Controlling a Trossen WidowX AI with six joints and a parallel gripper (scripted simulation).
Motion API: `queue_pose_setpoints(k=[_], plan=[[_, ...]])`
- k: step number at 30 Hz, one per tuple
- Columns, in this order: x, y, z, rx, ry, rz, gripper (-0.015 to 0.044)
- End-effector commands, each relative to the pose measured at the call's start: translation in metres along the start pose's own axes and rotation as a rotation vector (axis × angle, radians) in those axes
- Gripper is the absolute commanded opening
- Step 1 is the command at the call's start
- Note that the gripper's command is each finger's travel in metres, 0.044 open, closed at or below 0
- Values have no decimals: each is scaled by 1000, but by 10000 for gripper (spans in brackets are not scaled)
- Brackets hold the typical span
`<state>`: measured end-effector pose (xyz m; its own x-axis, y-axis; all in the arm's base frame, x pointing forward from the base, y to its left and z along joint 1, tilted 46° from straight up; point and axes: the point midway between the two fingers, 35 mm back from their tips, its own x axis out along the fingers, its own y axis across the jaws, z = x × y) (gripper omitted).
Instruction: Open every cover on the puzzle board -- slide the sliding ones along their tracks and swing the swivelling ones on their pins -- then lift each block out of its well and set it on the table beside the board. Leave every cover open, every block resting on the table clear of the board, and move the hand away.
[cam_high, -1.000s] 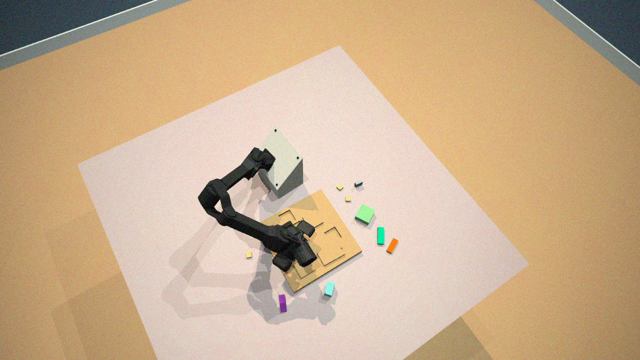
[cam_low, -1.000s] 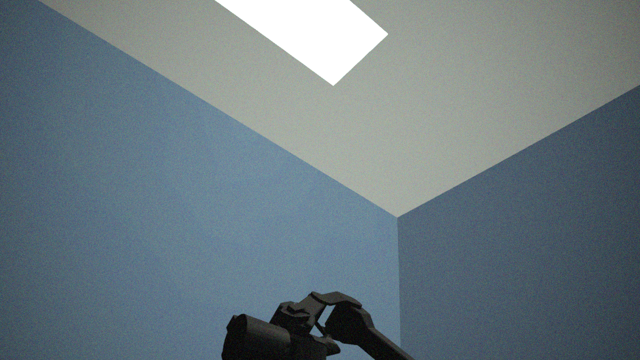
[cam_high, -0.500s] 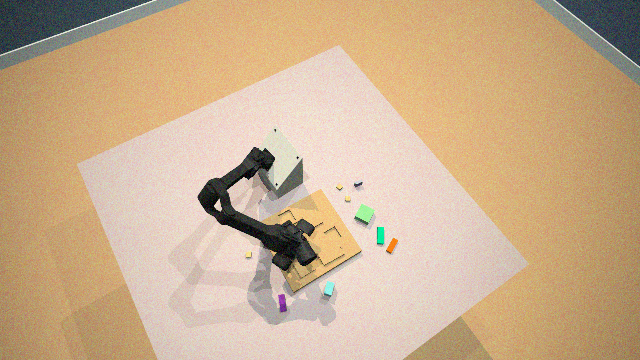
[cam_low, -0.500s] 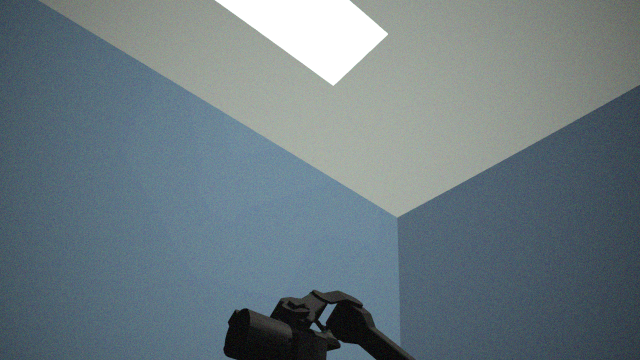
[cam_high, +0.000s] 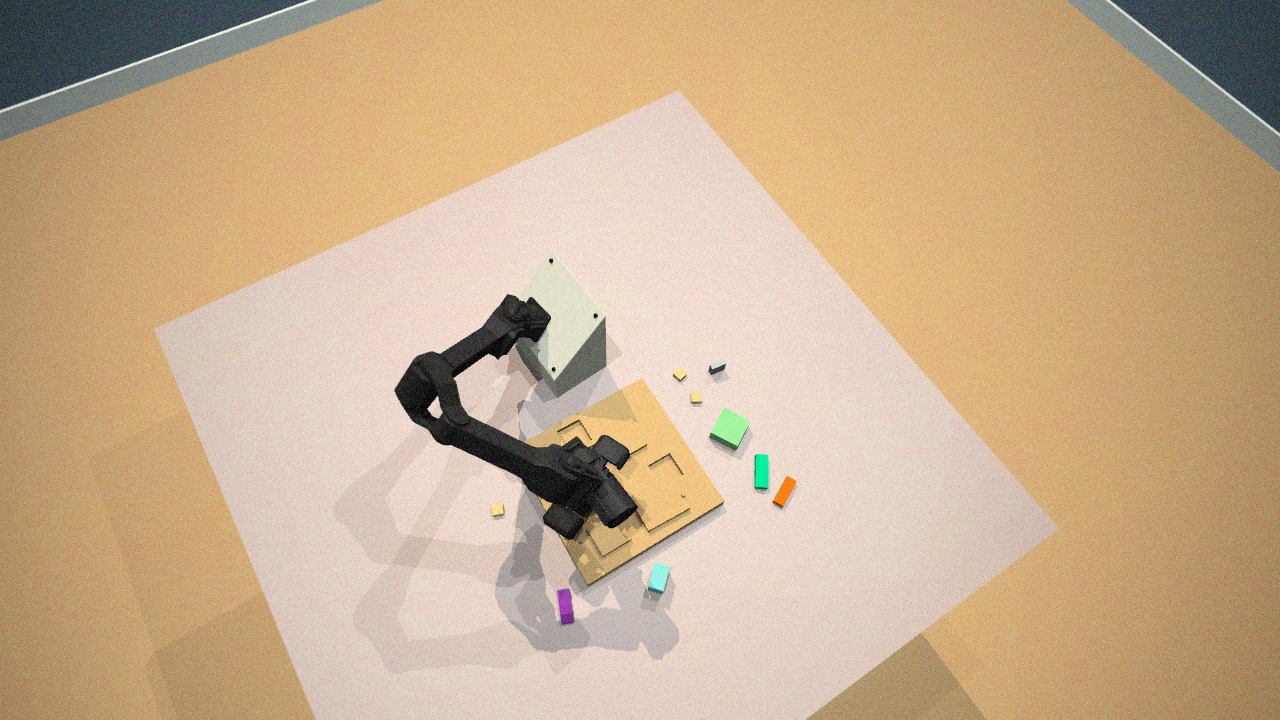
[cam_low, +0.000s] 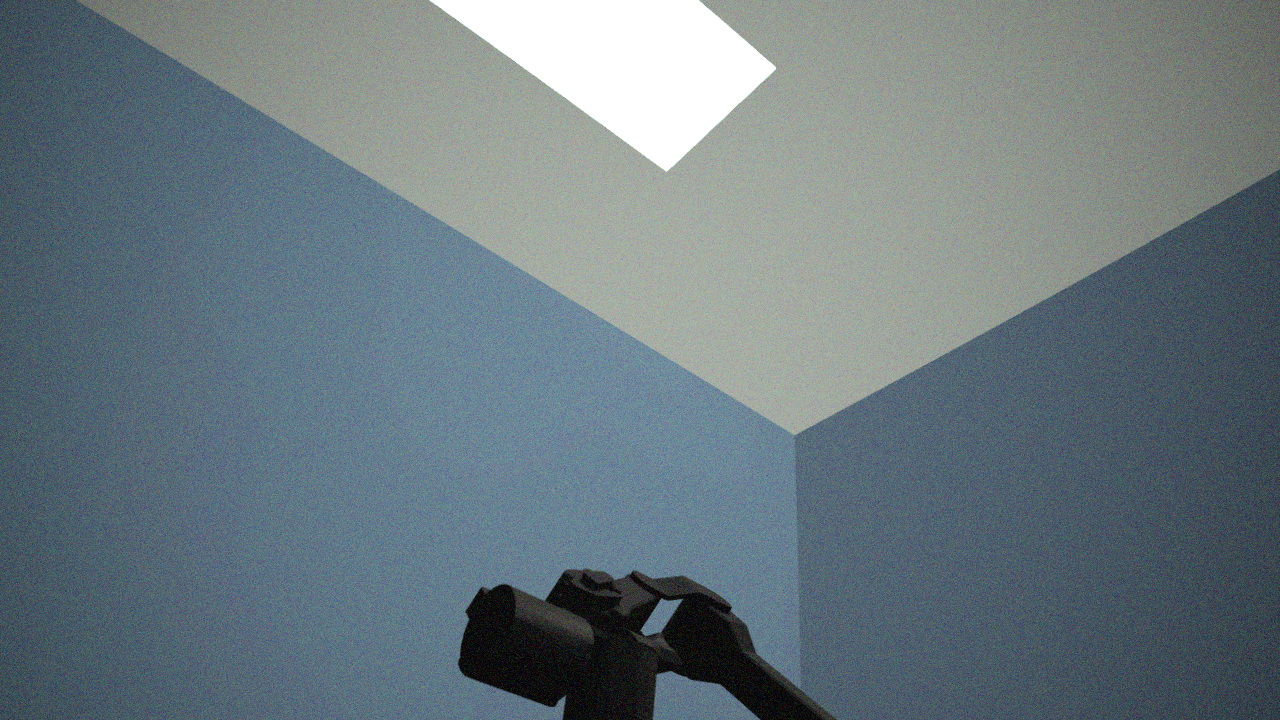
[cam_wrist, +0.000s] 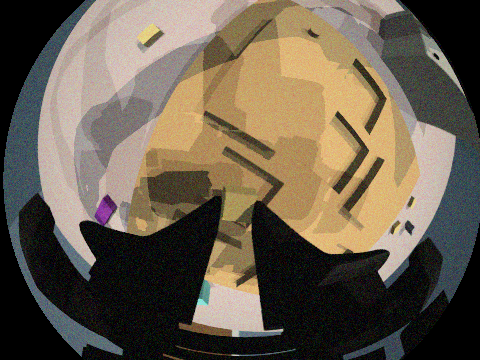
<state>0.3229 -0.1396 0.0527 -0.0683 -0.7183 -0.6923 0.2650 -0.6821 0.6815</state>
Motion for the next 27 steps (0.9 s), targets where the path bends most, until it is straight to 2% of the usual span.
queue_pose_setpoints(k=[1,12,27], plan=[[-8,0,-1,3,4,2,80],[-21,0,0,2,4,2,80],[-59,0,0,2,5,0,80]])
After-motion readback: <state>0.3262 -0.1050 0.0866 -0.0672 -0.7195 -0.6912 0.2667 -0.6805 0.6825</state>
